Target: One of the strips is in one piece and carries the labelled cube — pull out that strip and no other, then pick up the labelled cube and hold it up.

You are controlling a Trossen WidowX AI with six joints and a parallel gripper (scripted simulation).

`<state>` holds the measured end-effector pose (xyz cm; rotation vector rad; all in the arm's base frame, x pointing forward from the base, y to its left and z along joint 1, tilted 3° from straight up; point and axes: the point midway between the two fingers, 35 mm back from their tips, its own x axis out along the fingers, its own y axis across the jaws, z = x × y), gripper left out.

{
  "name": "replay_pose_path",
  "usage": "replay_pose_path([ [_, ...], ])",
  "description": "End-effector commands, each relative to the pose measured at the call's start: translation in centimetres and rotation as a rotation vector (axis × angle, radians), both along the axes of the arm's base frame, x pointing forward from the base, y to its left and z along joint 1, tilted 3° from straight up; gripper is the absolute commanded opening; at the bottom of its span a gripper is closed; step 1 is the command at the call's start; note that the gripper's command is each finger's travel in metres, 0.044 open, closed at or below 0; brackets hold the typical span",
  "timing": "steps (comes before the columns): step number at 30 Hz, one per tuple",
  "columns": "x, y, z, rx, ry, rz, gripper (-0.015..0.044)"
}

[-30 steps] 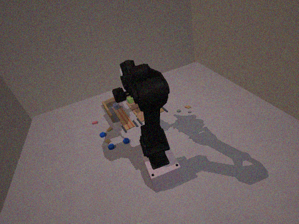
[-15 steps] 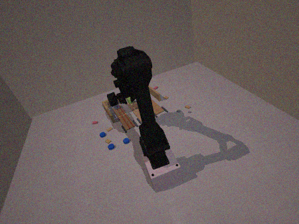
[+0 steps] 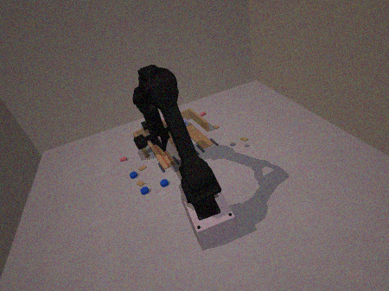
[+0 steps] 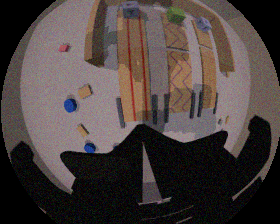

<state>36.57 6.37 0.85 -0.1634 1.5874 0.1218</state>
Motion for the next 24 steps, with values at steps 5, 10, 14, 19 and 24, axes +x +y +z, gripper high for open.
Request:
replay_pose_path([
  [5, 0.4, 0.1, -0.8, 0.005, -0.003, -0.006, 0.0],
  [10, 0.4, 0.1, -1.6, 0.005, -0.003, -0.006, 0.0],
  [14, 0.4, 0.1, -2.3, 0.005, -0.003, -0.006, 0.0],
  [19, 0.5, 0.1, -3.1, 0.005, -0.003, -0.006, 0.0],
  [24, 0.5, 0.1, -3.9, 0.005, -0.003, -0.006, 0.0],
])
